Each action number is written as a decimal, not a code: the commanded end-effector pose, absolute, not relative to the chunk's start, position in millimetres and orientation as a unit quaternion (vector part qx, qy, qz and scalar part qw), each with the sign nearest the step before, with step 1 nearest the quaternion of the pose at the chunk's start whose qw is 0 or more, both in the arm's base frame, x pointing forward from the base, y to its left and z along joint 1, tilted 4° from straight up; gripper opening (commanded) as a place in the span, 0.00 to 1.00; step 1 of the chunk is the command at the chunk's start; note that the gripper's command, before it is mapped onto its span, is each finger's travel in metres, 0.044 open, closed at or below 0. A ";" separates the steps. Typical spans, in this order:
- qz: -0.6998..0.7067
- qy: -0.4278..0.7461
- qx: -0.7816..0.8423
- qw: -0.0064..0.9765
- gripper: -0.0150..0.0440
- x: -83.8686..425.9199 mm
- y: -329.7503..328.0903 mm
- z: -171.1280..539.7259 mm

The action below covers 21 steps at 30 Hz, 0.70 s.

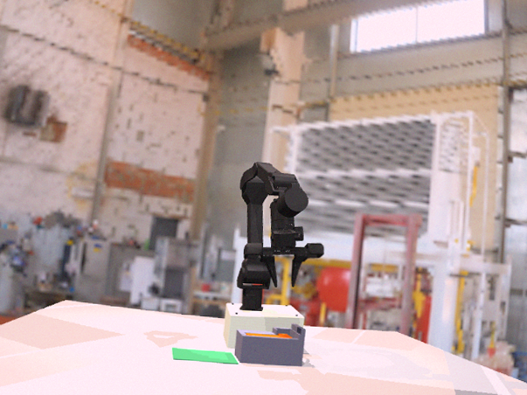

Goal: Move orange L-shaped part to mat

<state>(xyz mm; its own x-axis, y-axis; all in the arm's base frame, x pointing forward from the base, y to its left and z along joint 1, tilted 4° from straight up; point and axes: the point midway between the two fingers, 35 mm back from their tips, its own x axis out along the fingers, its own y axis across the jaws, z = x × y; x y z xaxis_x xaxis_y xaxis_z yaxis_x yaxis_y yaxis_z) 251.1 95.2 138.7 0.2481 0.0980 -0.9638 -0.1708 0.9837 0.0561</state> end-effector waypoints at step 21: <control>0.081 0.675 -0.112 0.725 0.56 208.9 136.8 18.6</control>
